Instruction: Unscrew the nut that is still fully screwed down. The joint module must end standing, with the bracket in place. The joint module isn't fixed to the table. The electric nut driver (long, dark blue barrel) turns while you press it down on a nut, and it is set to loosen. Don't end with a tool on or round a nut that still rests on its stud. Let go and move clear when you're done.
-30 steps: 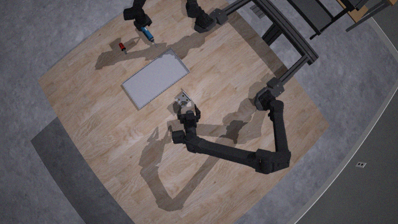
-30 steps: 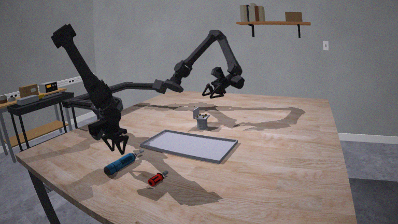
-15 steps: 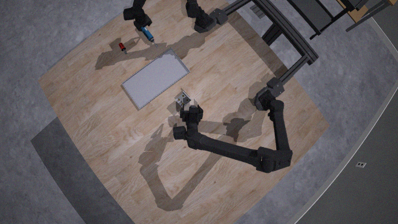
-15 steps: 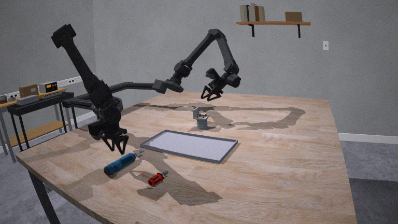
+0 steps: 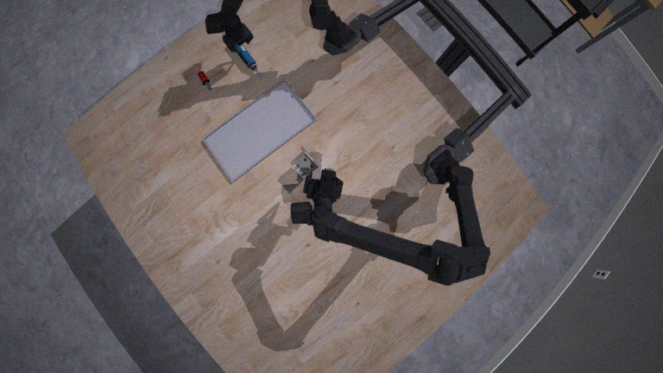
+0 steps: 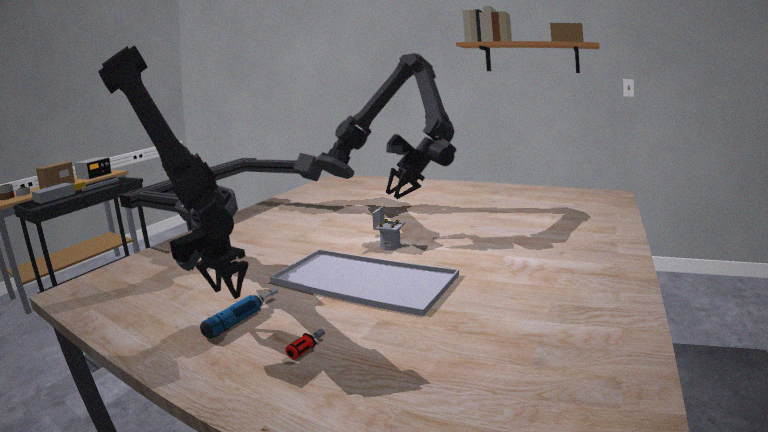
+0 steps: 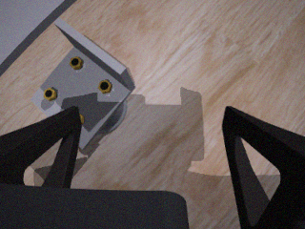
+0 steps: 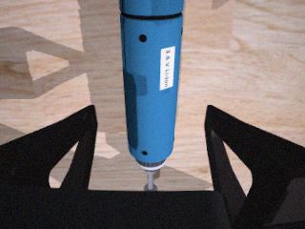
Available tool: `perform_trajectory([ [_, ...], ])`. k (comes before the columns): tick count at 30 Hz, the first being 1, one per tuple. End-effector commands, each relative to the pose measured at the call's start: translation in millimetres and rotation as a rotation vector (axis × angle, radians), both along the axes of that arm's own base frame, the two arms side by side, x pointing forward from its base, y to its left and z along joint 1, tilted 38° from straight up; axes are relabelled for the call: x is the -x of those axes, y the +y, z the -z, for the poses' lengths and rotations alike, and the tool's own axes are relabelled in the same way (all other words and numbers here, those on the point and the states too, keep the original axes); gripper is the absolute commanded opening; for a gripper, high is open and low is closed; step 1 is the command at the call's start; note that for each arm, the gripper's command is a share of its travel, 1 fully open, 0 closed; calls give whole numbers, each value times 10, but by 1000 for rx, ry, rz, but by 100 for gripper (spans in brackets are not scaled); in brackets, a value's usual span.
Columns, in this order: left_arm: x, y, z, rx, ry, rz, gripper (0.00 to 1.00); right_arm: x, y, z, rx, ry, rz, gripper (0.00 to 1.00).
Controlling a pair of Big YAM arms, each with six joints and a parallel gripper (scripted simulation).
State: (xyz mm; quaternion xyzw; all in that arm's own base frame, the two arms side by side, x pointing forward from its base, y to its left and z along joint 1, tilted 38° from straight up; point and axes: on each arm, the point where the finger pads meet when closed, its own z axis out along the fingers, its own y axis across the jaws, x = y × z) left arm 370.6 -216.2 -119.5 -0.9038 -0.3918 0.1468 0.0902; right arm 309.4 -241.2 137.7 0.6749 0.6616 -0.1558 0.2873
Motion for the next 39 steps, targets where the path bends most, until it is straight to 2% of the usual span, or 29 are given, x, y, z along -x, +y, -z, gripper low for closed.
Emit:
perform_trajectory([
  [1,78,-120,-86,-9,-29,90,86,-65,-15,-103,7,-20,5,65],
  [6,111,-27,-54,-78,-65,163,86,-65,-15,-103,7,-20,5,65],
  [11,44,-72,-84,-71,-75,162,86,-65,-15,-103,7,-20,5,65],
  [13,143,26,-66,-112,-65,194,86,-65,-15,-103,7,-20,5,65],
  [23,176,211,-73,-251,-127,344,86,-65,-15,-103,7,-20,5,65],
  [28,119,168,-97,-246,-136,342,86,-65,-15,-103,7,-20,5,65],
  [29,196,239,-89,-270,-124,361,86,-65,-15,-103,7,-20,5,65],
  [39,196,400,-161,-412,-181,513,86,-65,-15,-103,7,-20,5,65],
])
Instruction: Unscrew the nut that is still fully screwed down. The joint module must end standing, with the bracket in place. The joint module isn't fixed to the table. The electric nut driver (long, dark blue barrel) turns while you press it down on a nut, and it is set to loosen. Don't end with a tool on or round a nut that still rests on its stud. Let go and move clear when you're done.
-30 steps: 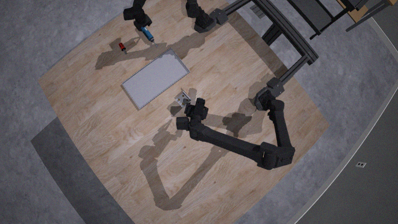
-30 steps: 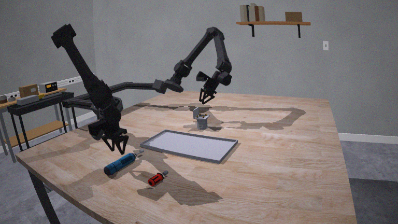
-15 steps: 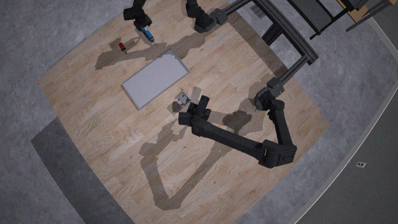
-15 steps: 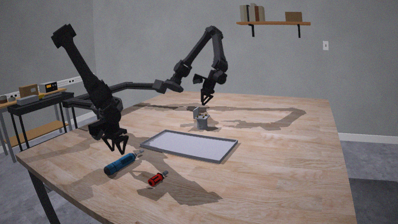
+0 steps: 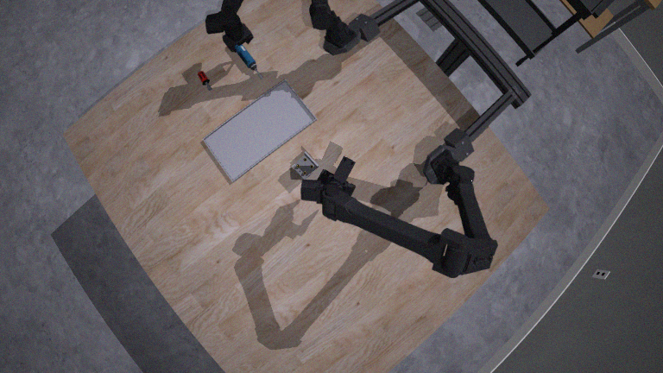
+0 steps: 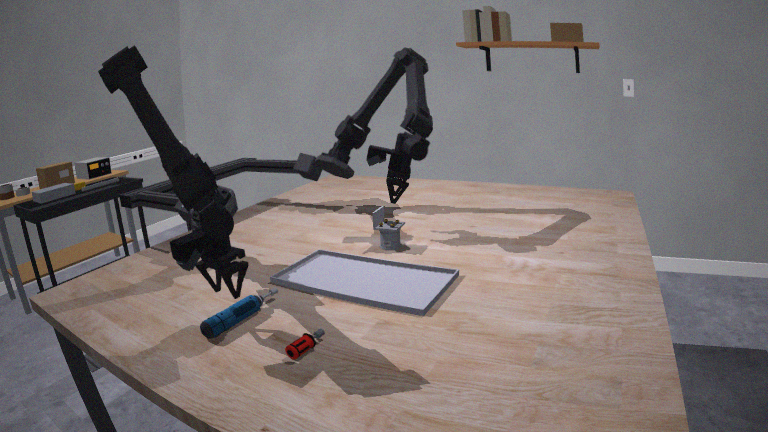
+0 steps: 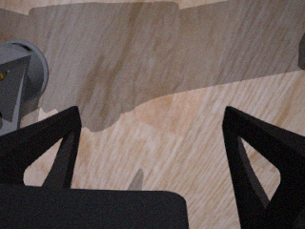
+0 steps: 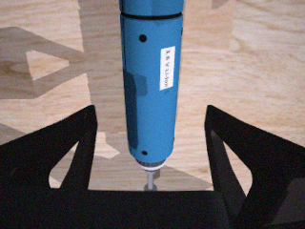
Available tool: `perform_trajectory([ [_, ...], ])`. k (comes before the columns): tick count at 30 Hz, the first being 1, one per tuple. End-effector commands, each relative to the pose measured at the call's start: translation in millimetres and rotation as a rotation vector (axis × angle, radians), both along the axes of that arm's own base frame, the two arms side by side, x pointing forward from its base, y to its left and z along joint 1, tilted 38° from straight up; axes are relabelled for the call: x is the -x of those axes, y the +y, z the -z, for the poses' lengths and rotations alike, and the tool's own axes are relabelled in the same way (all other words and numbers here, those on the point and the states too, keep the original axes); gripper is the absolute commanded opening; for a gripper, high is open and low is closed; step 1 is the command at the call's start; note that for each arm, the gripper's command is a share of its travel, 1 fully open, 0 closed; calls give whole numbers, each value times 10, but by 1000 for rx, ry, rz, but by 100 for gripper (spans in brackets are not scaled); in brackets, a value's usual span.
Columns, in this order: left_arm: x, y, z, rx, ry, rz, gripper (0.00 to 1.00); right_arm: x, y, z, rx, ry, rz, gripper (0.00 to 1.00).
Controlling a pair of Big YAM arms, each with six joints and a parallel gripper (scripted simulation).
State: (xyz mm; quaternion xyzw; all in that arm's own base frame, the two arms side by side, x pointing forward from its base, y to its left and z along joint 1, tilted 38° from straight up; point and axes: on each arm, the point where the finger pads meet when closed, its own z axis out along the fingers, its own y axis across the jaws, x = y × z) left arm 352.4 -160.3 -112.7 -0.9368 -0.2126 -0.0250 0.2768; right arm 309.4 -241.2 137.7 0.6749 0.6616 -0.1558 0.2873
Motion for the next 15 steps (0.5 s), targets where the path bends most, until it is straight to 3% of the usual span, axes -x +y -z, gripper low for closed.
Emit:
perform_trajectory([
  [1,17,-141,-100,-7,-24,91,86,-65,-15,-103,7,-20,5,65],
  [15,-44,-105,-67,-10,-21,63,86,-65,-15,-103,7,-20,5,65],
])
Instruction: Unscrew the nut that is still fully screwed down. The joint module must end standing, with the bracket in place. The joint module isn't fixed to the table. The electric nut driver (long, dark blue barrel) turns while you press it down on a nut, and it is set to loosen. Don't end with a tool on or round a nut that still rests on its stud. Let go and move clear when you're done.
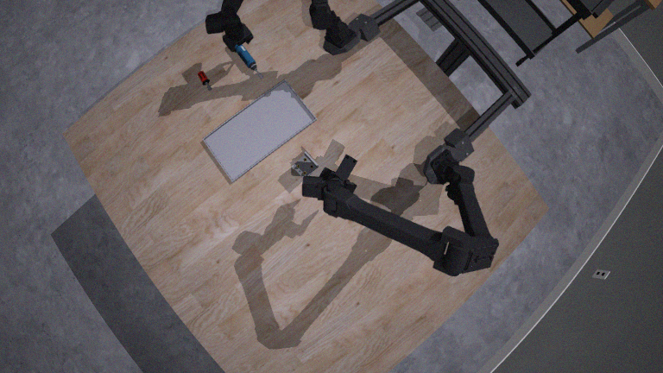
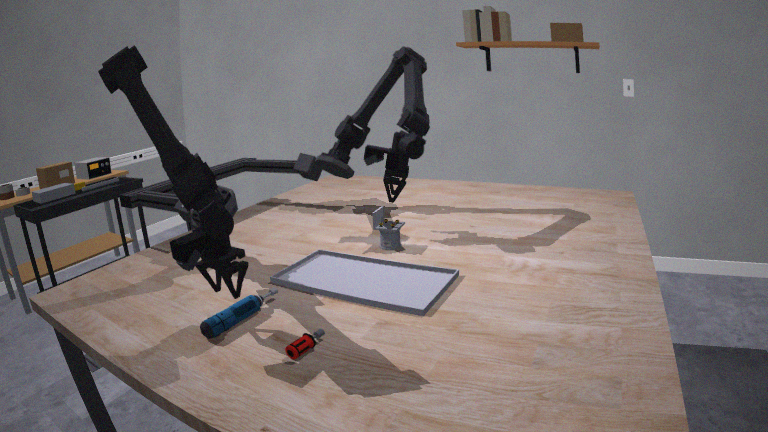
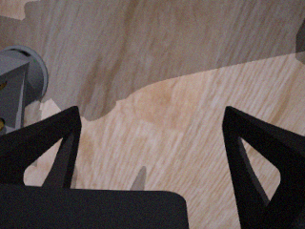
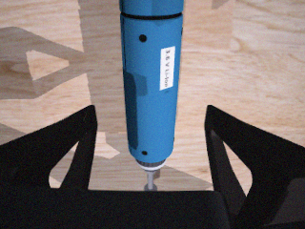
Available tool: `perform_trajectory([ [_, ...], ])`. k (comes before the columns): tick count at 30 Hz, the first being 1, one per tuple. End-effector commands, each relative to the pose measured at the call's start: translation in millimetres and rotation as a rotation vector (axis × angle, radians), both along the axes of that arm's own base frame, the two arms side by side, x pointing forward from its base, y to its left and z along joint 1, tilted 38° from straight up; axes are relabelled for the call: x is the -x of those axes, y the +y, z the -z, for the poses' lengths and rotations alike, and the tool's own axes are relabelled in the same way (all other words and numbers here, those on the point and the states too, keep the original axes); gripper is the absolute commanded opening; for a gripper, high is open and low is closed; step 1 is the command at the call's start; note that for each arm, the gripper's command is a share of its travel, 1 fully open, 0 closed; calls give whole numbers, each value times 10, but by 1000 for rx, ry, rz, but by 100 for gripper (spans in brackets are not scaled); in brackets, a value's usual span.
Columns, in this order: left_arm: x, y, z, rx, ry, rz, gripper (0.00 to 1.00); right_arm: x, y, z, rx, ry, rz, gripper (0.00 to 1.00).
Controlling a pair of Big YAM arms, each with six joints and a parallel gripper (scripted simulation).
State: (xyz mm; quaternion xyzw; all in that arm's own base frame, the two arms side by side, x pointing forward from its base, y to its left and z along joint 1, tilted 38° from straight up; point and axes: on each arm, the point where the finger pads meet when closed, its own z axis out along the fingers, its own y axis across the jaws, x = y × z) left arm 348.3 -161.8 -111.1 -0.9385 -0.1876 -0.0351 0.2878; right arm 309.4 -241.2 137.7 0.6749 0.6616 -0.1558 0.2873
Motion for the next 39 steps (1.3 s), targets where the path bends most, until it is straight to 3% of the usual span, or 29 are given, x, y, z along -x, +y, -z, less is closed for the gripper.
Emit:
perform_trajectory([
  [1,-85,-91,-51,16,-20,10,86,-65,-15,-103,7,-20,5,65],
  [25,-85,-91,-51,16,-20,10,86,-65,-15,-103,7,-20,5,65],
  [27,-85,-91,-51,16,-20,10,86,-390,13,-196,40,-40,-28,65],
  [37,-85,-91,-51,16,-20,10,86,-1426,157,-440,181,-27,-192,65],
  [39,-85,-91,-51,16,-20,10,86,-1363,34,-438,180,-26,-165,65],
])
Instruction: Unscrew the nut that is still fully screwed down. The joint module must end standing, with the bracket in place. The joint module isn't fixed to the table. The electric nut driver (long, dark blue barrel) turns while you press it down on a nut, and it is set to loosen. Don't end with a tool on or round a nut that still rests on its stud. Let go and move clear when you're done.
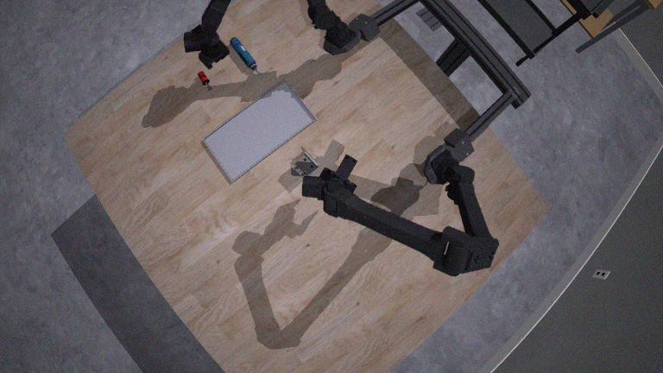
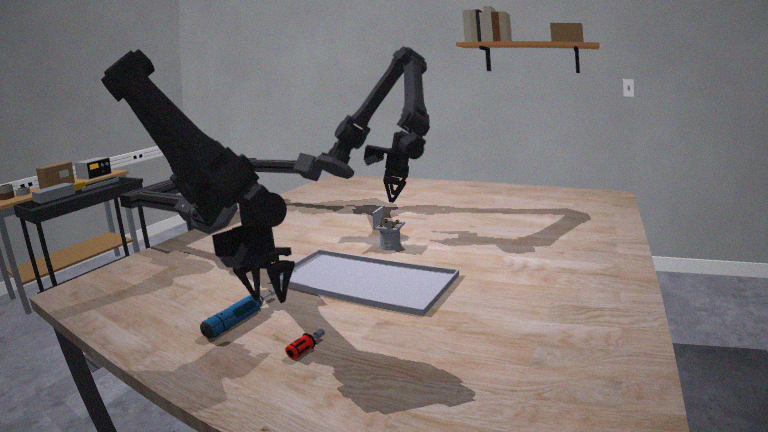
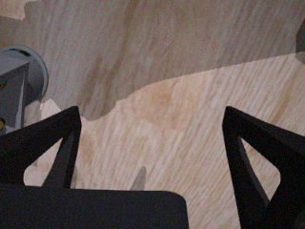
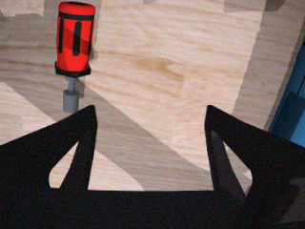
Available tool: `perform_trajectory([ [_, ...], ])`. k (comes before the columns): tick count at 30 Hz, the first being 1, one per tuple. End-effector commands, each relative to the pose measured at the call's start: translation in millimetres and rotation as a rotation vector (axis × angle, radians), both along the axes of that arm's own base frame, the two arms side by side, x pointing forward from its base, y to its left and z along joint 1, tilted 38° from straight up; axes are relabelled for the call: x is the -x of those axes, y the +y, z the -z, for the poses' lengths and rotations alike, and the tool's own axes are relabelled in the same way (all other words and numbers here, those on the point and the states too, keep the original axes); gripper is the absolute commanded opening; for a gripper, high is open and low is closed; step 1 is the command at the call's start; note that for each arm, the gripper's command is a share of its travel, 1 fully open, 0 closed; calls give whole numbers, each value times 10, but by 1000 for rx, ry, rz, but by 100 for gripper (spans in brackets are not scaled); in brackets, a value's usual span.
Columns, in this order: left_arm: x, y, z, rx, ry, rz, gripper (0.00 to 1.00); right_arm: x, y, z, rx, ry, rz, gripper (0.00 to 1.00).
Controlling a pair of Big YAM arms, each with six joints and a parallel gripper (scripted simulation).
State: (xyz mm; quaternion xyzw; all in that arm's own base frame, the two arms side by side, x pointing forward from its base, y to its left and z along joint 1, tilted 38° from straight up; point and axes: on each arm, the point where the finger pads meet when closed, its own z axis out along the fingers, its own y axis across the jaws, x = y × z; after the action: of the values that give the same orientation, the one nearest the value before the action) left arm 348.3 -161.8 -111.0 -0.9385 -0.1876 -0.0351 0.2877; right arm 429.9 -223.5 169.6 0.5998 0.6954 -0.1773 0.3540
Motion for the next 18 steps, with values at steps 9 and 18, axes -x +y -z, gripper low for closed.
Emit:
perform_trajectory([
  [9,-85,-91,-50,16,-20,10,86,-830,273,-193,105,-22,-112,65],
  [18,-85,-91,-50,16,-20,10,86,-1374,367,-265,180,-30,-152,65],
])
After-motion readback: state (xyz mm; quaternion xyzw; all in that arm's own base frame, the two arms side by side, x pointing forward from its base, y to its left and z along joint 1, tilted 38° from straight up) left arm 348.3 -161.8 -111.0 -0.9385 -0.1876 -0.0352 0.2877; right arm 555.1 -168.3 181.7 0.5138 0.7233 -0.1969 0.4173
